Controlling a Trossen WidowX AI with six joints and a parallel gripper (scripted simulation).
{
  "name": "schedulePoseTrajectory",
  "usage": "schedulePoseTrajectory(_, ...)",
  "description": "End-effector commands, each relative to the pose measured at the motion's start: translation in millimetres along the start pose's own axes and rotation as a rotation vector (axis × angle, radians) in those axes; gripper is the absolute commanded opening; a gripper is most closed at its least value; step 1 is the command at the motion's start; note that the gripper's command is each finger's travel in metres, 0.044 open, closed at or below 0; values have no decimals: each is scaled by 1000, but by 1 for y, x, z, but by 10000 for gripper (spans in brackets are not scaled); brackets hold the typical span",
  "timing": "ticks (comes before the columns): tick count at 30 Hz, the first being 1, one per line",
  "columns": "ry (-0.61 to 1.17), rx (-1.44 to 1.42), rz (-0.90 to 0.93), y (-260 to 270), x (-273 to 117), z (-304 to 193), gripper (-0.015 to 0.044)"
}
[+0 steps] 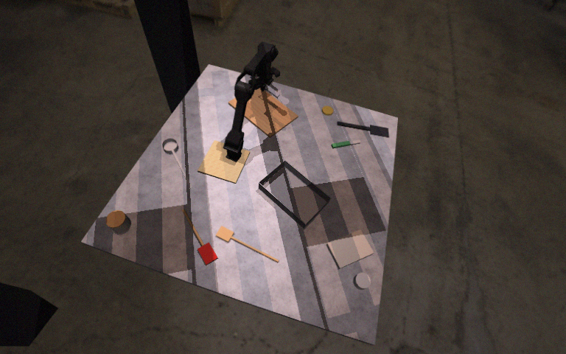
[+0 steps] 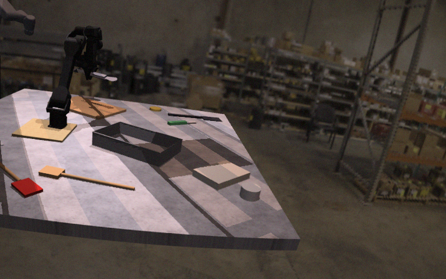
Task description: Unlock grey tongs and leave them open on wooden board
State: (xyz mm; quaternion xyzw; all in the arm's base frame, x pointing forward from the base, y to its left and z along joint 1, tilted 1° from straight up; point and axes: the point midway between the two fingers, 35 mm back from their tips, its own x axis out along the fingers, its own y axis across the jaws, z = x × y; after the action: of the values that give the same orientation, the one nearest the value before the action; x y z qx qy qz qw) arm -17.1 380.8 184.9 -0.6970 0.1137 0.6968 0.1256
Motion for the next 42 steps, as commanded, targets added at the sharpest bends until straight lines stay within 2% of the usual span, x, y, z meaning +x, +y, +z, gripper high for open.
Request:
schedulePoseTrajectory(1,8,6,-8,-1,-2,-1,-150)
schedulePoseTrajectory(42,8,6,-8,-7,61,1,-150)
